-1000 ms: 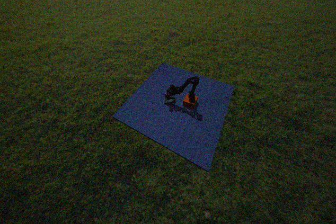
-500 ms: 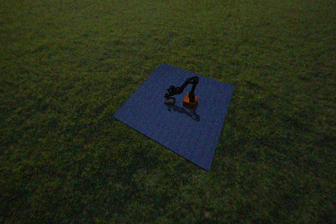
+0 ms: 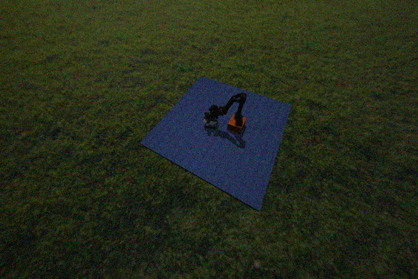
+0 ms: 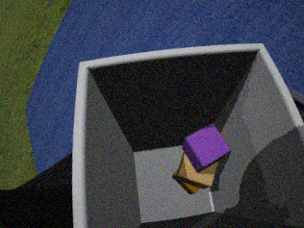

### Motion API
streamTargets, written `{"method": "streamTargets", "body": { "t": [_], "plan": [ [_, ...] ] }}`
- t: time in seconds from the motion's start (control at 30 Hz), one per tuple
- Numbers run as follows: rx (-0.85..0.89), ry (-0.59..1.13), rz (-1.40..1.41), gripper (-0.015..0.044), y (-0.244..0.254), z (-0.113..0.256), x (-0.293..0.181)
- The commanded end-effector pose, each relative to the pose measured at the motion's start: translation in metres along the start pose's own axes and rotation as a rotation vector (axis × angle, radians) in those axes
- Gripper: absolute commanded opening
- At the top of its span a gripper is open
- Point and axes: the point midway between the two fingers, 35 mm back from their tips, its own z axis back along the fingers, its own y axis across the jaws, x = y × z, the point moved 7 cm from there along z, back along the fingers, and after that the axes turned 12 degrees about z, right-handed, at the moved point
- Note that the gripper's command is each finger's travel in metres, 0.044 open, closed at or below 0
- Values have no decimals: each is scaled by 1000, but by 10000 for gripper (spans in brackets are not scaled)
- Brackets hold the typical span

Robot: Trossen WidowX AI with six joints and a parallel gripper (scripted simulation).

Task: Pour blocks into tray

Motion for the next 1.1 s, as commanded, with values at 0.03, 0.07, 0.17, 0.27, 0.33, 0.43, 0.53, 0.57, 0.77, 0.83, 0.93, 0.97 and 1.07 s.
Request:
{"method": "streamTargets", "body": {
  "t": [0.03,0.07,0.17,0.27,0.33,0.43,0.53,0.57,0.77,0.83,0.93,0.97,1.07],
  "plan": [
    [1,-8,-102,0,0,-1,0],
    [1,-8,-124,0,0,-1,0],
    [1,-8,-190,0,0,-2,0],
    [2,-8,-255,0,-1,-3,0],
    [2,-8,-299,0,-1,-3,-1],
    [2,-8,-364,0,-1,-4,-1],
    [2,-7,-430,0,-1,-5,-1],
    [2,-7,-452,0,-1,-5,-1],
    [3,-7,-583,0,-2,-7,-2],
    [3,-7,-627,0,-2,-7,-2],
    [3,-7,-692,0,-2,-8,-3],
    [3,-7,-714,0,-2,-8,-3],
    [4,-7,-780,0,-3,-9,-3]
  ]
}}
